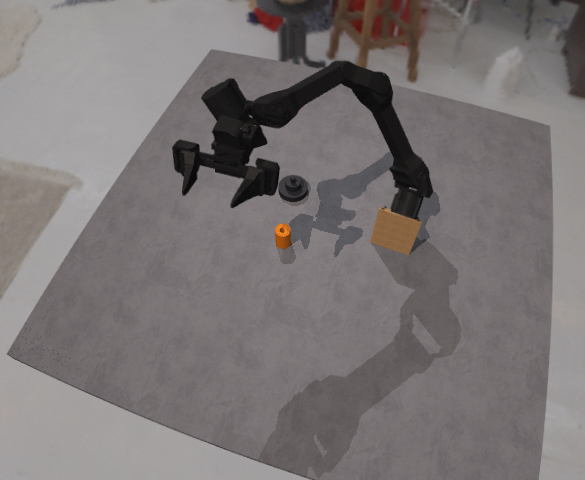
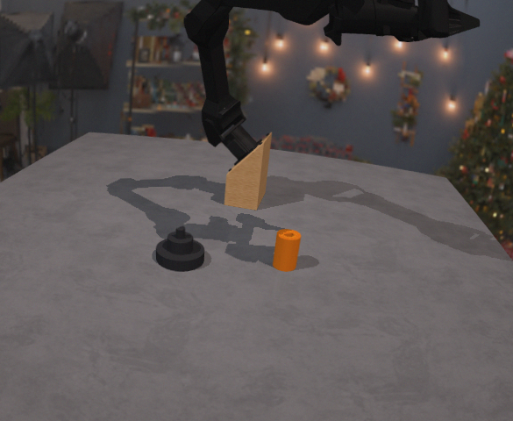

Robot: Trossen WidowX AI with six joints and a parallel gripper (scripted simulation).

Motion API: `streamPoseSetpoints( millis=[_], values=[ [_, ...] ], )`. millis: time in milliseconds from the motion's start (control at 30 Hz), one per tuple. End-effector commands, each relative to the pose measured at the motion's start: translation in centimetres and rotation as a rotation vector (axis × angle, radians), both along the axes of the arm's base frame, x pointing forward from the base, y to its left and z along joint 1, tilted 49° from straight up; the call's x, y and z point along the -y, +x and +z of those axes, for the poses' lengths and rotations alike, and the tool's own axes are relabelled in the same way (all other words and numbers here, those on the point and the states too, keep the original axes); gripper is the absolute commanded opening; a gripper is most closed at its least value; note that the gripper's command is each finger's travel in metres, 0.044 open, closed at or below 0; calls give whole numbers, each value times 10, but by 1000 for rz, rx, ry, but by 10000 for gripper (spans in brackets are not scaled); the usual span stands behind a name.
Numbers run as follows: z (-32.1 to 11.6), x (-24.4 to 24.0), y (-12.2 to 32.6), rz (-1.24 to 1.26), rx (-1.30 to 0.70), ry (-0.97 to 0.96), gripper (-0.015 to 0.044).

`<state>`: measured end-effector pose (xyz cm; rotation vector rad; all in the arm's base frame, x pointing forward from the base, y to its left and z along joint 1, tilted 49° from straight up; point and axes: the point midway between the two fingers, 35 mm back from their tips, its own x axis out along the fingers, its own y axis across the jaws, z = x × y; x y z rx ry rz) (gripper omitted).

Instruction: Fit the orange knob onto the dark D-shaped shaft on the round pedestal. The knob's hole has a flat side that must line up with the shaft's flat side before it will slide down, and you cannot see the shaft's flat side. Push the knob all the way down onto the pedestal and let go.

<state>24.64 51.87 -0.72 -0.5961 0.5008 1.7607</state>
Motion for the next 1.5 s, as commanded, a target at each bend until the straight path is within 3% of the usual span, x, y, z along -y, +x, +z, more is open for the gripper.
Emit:
streamPoseSetpoints(
  millis=[0,133,400,767,967,1367,1467],
  values=[
    [0,0,0,0,0,0,426],
    [-28,28,9,-189,-93,-197,440],
    [-89,148,21,-820,-233,-781,440],
    [-83,297,18,-1504,-2,-1277,440],
    [-56,351,19,-1741,246,-1392,440],
    [-54,356,19,-1742,247,-1392,440],
    [-70,376,21,-1742,248,-1392,440]
  ],
)
